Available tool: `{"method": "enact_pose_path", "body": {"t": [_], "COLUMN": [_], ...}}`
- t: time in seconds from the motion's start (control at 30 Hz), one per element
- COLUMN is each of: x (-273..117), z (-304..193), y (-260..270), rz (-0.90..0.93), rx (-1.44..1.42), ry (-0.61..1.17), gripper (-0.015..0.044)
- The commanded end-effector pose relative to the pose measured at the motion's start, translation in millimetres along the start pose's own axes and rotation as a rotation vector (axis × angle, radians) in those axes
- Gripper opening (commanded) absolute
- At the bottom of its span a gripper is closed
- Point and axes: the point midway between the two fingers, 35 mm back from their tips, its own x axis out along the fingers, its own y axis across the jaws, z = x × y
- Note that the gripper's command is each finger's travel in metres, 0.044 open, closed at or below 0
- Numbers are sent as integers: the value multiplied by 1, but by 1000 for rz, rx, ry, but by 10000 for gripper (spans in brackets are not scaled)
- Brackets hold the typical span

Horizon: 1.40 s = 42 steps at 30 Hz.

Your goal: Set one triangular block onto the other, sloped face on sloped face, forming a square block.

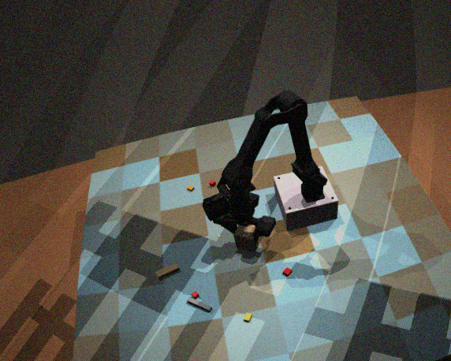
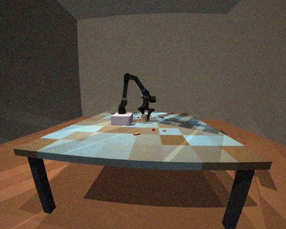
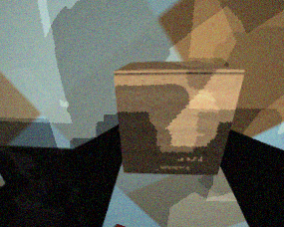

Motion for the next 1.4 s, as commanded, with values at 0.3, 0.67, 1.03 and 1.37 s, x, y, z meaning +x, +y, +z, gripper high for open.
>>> {"method": "enact_pose_path", "body": {"t": [0.3,0.67,1.03,1.37], "x": [0,0,0,-110], "z": [0,0,0,0], "y": [0,0,0,0], "rz": [0,0,0,0], "rx": [0,0,0,0], "ry": [0,0,0,1], "gripper": [26,315,440,440]}}
